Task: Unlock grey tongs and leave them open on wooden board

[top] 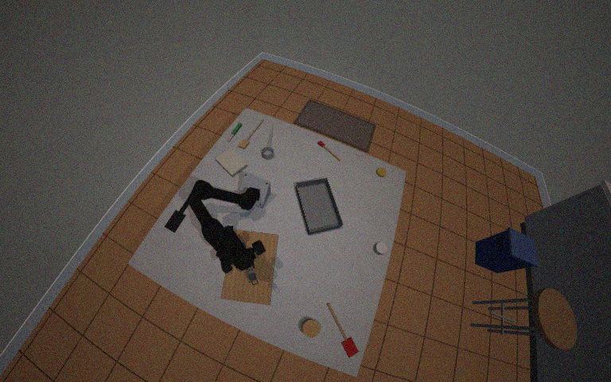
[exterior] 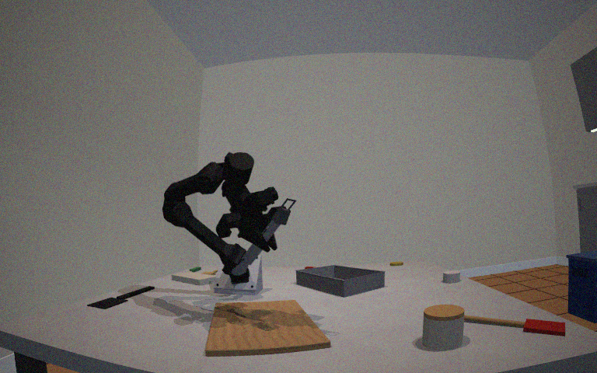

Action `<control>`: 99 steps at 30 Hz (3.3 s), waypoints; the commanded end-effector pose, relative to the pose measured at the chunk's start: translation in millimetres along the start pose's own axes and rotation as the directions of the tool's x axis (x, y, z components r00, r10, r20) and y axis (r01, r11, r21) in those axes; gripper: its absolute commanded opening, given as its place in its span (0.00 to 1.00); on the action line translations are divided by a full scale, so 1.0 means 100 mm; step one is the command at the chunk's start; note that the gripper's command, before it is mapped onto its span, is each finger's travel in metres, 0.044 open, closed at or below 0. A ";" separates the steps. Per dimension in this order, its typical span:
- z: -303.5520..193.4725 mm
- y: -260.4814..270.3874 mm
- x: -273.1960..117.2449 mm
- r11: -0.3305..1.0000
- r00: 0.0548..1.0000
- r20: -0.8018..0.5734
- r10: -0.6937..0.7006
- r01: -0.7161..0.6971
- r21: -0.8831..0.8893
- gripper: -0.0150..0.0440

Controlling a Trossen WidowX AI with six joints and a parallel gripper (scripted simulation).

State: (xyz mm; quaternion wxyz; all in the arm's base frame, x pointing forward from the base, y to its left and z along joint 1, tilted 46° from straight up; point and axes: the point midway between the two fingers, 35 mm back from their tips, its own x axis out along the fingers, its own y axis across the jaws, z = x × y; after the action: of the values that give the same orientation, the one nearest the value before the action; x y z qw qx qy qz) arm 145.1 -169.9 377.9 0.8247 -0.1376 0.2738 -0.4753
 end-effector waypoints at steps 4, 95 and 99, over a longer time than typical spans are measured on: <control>0.01 0.04 -0.06 1.000 0.992 0.123 -0.003 0.006 -0.020 0.00; 0.03 0.05 -0.18 0.998 0.937 0.344 -0.055 0.066 -0.021 0.00; 0.03 0.05 -0.13 0.999 0.957 0.288 -0.040 0.048 -0.021 0.00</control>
State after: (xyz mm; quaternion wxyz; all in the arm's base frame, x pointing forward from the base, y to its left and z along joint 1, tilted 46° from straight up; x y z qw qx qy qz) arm 144.6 -154.2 378.7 0.8410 -0.2365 0.1431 -0.4652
